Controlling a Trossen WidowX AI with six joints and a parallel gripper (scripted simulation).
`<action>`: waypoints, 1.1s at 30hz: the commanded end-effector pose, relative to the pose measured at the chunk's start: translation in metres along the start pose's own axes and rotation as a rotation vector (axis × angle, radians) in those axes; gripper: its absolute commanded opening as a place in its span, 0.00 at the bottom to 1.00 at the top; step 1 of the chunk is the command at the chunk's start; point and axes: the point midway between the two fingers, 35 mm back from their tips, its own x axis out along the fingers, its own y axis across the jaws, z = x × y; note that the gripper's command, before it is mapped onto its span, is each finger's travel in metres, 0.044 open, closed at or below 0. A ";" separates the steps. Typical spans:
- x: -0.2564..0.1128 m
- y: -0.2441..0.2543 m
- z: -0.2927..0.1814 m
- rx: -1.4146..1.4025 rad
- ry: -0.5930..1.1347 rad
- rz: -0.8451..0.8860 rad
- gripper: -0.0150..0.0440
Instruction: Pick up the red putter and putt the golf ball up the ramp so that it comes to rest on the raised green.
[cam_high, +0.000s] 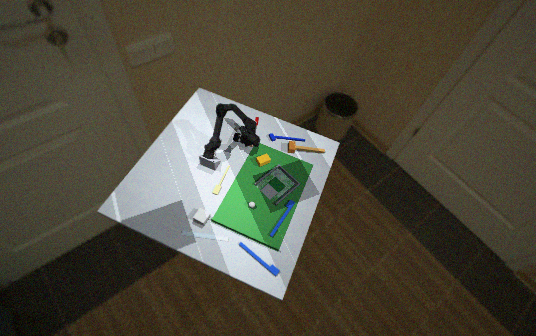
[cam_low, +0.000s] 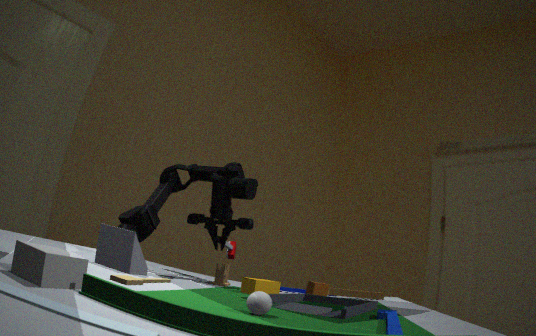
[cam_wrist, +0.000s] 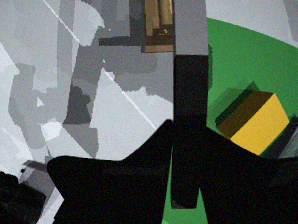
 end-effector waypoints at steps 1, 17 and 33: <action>-0.014 0.000 0.006 -0.008 0.003 -0.016 0.25; -0.036 -0.026 -0.076 0.499 0.112 -0.048 0.25; -0.073 -0.025 -0.175 1.091 0.191 -0.110 0.25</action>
